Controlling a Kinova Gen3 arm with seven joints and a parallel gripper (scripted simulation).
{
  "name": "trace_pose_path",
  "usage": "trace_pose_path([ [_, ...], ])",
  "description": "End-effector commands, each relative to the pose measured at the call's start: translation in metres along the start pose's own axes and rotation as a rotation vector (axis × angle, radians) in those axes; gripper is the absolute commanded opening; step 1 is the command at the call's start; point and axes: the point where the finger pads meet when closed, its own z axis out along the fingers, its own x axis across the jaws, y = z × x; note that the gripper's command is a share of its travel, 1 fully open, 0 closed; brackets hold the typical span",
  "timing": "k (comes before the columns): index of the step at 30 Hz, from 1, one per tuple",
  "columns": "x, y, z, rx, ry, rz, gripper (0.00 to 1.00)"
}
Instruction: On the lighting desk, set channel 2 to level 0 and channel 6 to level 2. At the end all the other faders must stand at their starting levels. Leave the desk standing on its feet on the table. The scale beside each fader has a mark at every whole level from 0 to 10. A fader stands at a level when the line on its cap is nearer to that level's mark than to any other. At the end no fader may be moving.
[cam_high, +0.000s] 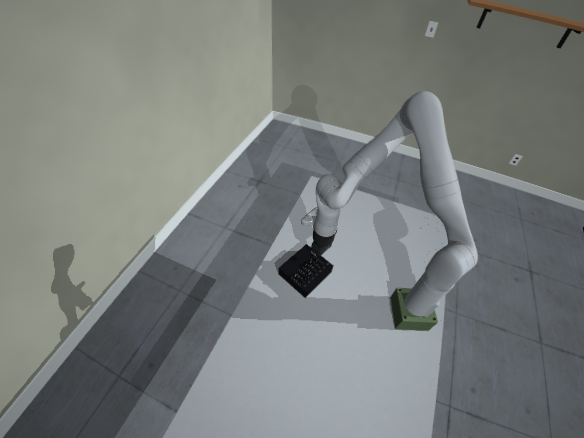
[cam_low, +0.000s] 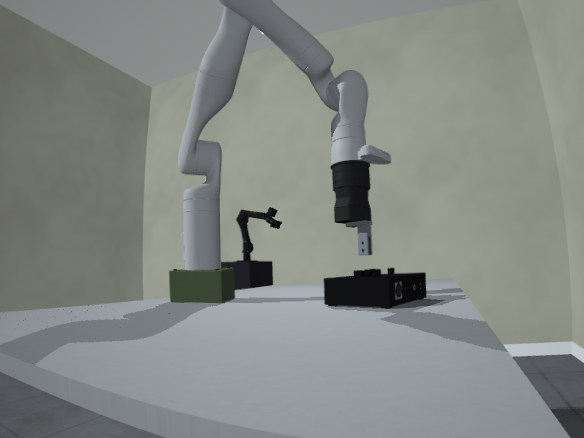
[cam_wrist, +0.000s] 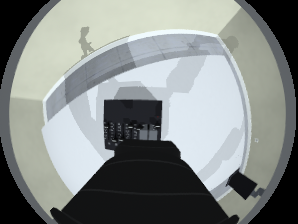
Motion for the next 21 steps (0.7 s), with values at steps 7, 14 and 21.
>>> trace_pose_path([
  [7,0.0,-0.001,0.005,0.005,-0.003,-0.007,0.0],
  [14,0.0,-0.001,0.008,0.005,-0.003,-0.007,0.0],
  [21,0.0,-0.002,0.013,0.005,-0.003,-0.007,0.0],
])
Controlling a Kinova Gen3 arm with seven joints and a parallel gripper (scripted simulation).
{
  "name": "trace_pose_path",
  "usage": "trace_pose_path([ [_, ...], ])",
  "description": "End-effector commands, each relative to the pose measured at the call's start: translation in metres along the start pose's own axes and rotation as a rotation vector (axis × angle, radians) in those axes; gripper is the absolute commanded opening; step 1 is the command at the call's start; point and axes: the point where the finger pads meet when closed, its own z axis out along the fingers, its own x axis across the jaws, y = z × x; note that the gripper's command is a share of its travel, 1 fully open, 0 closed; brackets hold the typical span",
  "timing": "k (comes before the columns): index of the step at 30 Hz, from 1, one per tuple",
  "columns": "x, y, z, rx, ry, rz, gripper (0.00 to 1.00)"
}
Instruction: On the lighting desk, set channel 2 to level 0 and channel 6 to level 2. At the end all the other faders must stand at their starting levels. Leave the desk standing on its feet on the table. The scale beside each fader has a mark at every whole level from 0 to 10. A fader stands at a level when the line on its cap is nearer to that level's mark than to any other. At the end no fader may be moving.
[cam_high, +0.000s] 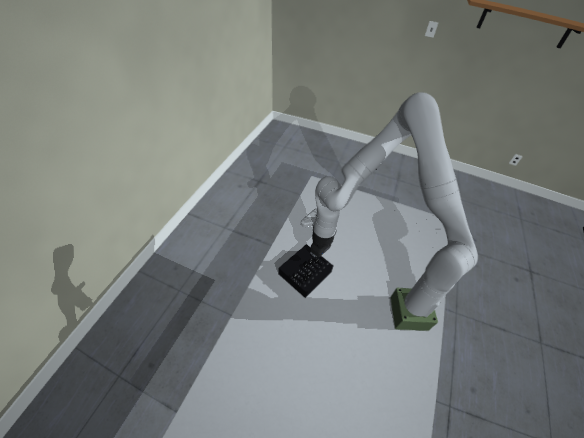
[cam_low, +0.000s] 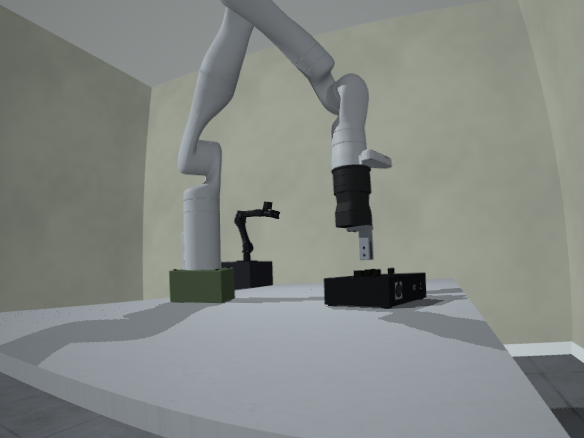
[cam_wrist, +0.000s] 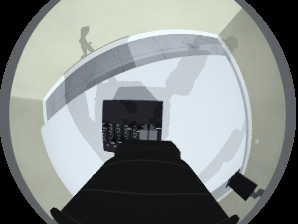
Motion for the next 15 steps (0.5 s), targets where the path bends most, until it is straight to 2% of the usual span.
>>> trace_pose_path([
  [1,-0.0004,0.0007,0.0046,0.0,0.0,-0.001,0.0],
  [15,-0.0004,0.0005,0.0113,0.0,0.0,-0.001,0.0],
])
